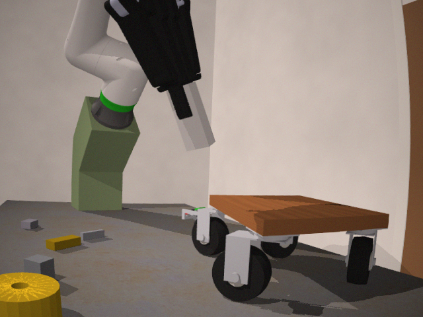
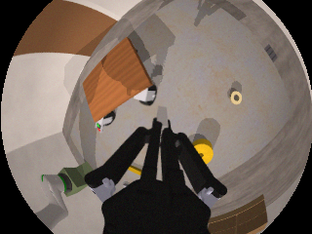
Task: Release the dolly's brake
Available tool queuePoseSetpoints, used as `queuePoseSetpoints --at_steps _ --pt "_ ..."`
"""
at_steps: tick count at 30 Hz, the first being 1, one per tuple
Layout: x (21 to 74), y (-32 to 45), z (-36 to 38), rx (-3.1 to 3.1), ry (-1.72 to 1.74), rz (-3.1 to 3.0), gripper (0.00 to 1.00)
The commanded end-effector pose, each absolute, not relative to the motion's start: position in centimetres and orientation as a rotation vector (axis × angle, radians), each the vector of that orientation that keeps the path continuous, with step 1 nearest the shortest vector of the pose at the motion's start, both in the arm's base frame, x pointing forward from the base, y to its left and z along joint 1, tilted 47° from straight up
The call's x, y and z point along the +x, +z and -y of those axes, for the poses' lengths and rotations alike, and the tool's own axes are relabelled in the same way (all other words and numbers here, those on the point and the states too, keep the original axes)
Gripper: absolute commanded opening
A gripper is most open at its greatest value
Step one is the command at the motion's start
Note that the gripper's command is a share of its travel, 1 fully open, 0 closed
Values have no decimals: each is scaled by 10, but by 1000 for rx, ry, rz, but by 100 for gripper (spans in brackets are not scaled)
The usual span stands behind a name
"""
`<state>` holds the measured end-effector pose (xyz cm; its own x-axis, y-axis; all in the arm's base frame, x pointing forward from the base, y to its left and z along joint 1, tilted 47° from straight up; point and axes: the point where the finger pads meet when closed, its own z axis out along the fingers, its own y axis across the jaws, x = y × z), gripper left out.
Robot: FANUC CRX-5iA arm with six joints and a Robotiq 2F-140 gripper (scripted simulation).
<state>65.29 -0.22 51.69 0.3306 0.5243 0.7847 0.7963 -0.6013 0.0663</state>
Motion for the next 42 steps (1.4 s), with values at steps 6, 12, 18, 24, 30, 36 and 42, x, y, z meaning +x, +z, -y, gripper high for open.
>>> queuePoseSetpoints --at_steps 6,12,18,24,30,36,42 --pt "620 597 -88 -2174 -1302 1278 0" --pt "588 645 -136 -2084 -1409 1332 0" --pt "544 612 -168 -2139 -1347 1417 0" --pt "518 564 -170 -2207 -1265 1511 0" --pt "490 516 -167 -2263 -1190 1638 0" --pt "459 461 -156 -2301 -1115 1838 0" --pt "439 423 -146 -2300 -1075 2022 0"
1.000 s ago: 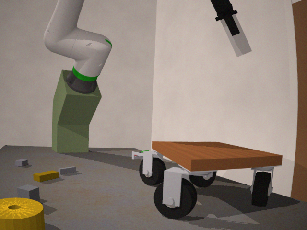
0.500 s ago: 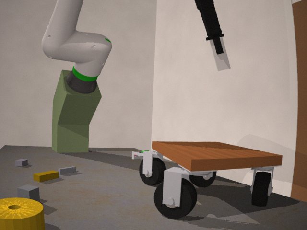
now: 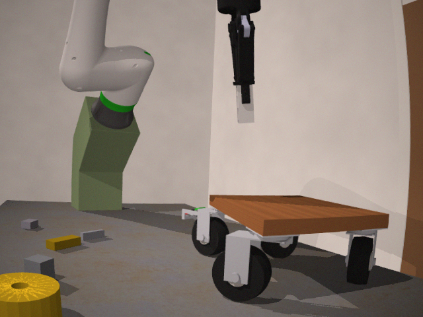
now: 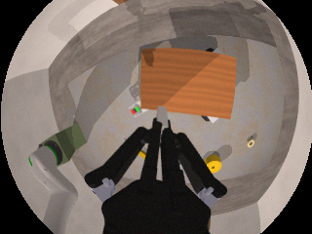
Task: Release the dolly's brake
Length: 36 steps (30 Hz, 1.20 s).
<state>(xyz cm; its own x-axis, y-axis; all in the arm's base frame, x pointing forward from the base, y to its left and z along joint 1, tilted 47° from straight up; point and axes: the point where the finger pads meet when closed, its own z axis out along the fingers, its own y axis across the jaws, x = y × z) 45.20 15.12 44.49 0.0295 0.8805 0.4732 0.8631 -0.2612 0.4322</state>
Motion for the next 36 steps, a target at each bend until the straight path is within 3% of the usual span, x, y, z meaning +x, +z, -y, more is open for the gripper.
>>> queuePoseSetpoints --at_steps 1,19,36 --pt "435 415 -143 2115 985 -1907 0" --pt "405 334 -133 1587 829 -2062 0" --pt "396 305 -144 1317 810 -2109 0"
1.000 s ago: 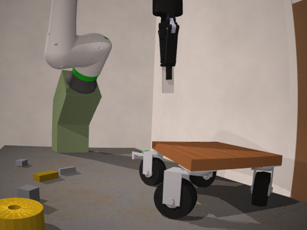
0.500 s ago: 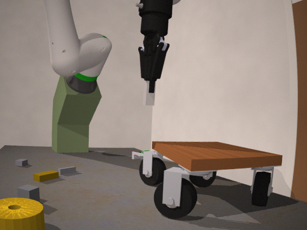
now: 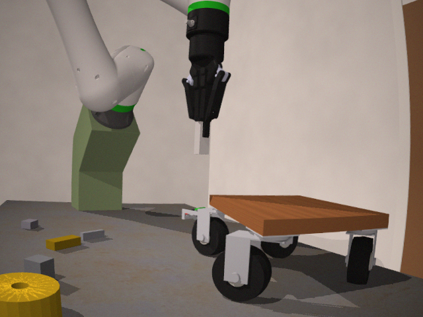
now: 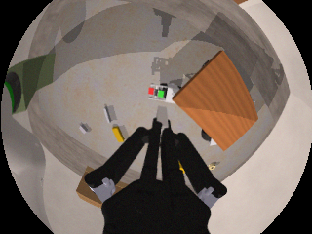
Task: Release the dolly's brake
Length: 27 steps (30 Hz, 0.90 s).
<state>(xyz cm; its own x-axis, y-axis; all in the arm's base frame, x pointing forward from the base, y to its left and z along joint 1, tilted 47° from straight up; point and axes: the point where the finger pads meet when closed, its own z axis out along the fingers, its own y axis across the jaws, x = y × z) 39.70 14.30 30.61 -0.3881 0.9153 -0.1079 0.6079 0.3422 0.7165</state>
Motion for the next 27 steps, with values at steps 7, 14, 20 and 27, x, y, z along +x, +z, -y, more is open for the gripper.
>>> queuePoseSetpoints --at_steps 7,14,20,27 --pt "396 304 -144 1305 810 -2111 0" --pt "396 304 -145 1328 819 -2101 0" --pt "397 303 -145 1426 854 -2056 0" --pt "400 300 -146 1838 995 -1818 0"
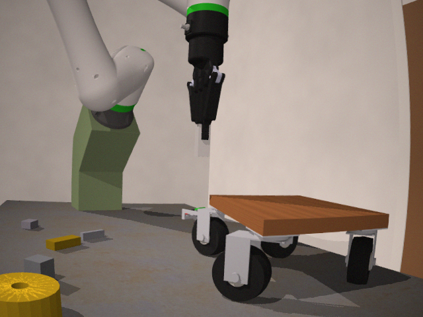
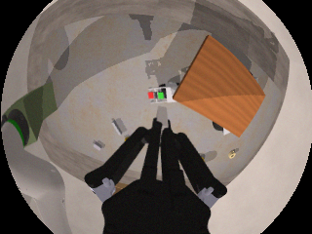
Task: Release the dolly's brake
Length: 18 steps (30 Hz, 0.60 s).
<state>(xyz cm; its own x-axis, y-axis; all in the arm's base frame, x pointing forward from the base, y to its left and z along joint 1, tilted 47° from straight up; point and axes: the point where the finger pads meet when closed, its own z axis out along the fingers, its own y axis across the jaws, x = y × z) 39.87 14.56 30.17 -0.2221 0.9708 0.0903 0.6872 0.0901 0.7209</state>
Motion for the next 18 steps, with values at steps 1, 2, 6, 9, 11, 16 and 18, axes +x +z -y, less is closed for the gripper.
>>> queuePoseSetpoints --at_steps 1,2,6,9,11,16,18 --pt "401 300 -147 1919 1021 -1761 0" --pt "401 299 -147 1983 1042 -1713 0" --pt "405 296 -148 2212 1112 -1532 0" --pt "406 295 -149 2268 1129 -1483 0" --pt "407 293 -149 2461 1181 -1286 0" --pt "412 289 -151 2703 1235 -1003 0" --pt "414 287 -151 2798 1251 -871 0"
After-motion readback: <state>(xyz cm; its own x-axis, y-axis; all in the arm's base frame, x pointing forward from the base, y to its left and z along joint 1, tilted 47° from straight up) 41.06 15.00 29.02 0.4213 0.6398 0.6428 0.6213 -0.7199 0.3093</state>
